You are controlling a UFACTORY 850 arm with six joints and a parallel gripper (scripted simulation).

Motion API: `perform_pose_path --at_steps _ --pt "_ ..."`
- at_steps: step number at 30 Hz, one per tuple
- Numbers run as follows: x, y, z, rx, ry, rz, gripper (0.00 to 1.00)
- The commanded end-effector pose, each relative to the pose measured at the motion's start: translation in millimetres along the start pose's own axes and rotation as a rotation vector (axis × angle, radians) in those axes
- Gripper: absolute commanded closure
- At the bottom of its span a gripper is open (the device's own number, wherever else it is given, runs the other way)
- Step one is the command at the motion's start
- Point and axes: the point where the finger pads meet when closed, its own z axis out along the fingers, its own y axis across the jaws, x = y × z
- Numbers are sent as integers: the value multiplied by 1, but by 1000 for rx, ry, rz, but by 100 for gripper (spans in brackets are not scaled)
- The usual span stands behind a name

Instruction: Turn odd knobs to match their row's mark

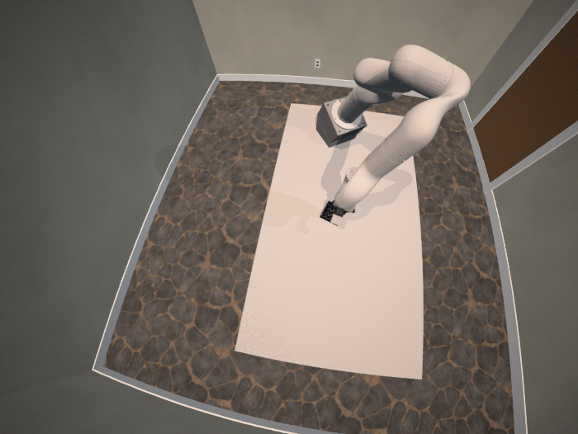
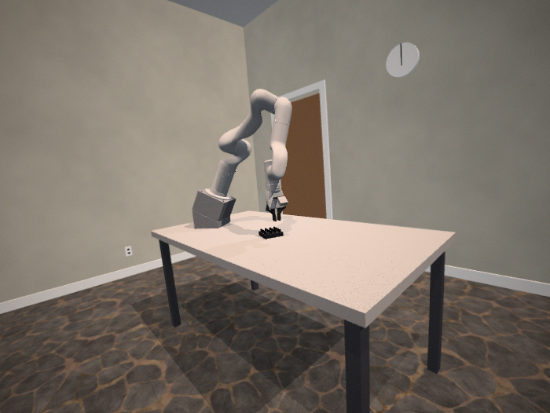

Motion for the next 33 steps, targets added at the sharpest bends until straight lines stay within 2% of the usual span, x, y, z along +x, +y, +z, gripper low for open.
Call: perform_pose_path --at_steps 1,8,33 --pt "1 0 -2 0 -39 123 81" --pt "1 0 -3 -3 -39 271 81" --pt "1 0 -3 -3 -39 276 81"
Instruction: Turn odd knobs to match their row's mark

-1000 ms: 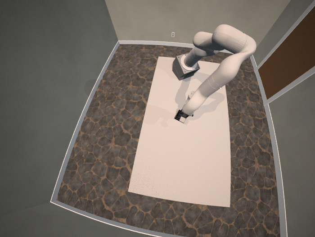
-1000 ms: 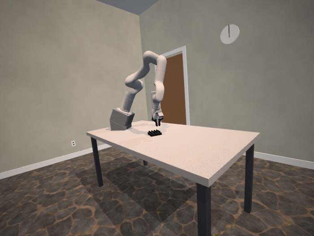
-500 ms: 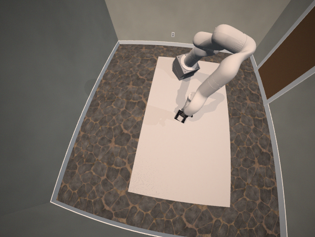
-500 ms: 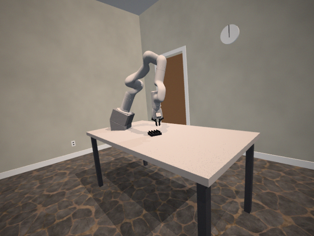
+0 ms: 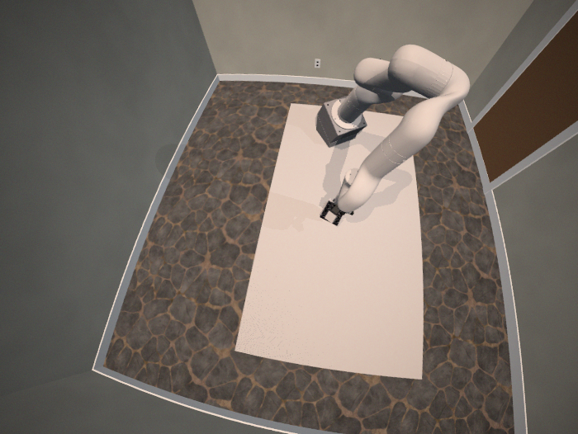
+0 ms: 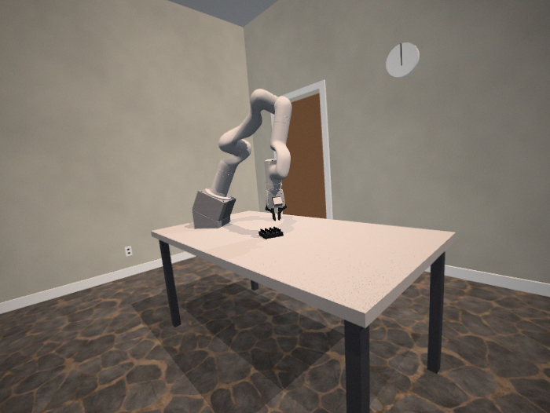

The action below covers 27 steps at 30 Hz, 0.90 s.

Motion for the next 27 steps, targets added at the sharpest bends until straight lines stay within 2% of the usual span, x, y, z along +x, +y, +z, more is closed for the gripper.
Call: perform_pose_path --at_steps 1,27 --pt "1 0 0 1 1 0 81" --pt "1 -1 4 0 0 0 81"
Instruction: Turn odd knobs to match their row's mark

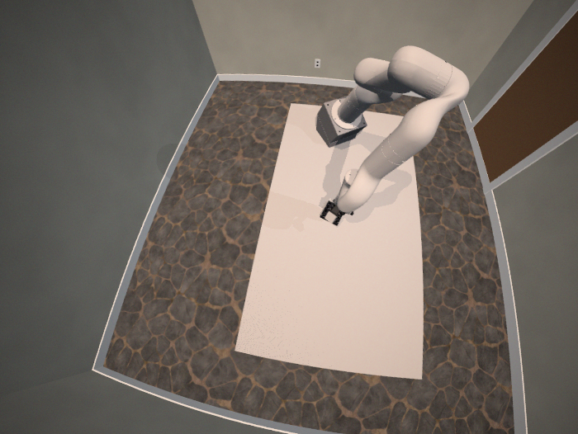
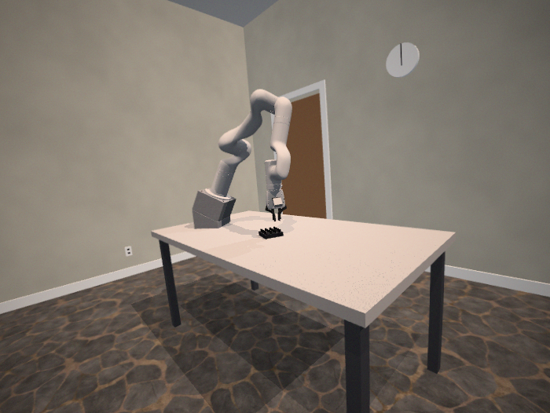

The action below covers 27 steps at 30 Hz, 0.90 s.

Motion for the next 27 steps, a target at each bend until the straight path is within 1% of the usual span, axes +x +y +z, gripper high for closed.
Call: perform_pose_path --at_steps 1,8,27 --pt "1 0 2 1 1 0 81" --pt "1 -1 6 1 1 0 81" --pt "2 -1 25 1 1 0 81"
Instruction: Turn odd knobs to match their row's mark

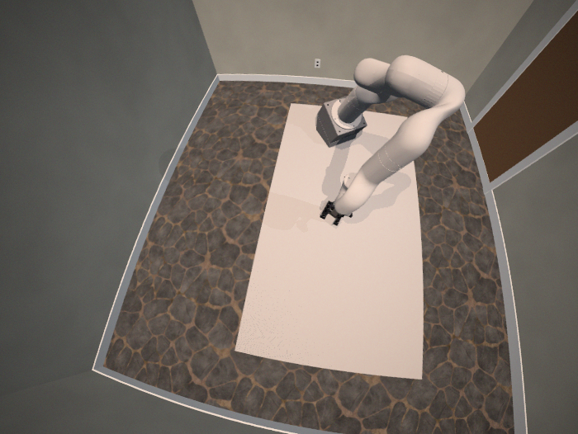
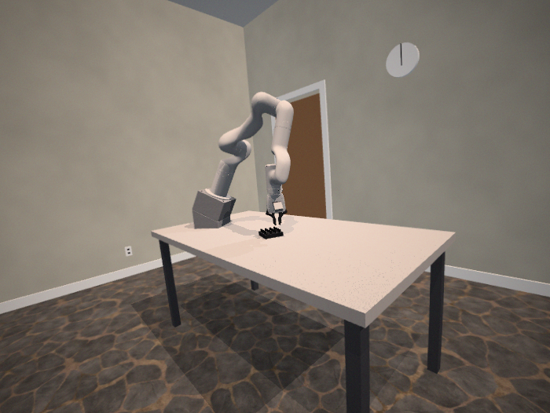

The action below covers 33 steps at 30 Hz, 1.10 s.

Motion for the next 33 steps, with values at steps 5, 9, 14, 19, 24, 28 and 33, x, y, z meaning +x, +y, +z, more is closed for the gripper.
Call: perform_pose_path --at_steps 5,9,14,19,24,28,33 --pt "1 -1 8 1 1 0 81" --pt "1 -1 11 1 1 0 81" --pt "1 -1 13 1 1 0 81" --pt "1 -1 15 1 1 0 81" --pt "1 -1 16 1 1 0 81" --pt "1 -1 16 1 1 0 81" --pt "1 -1 16 1 1 0 81"
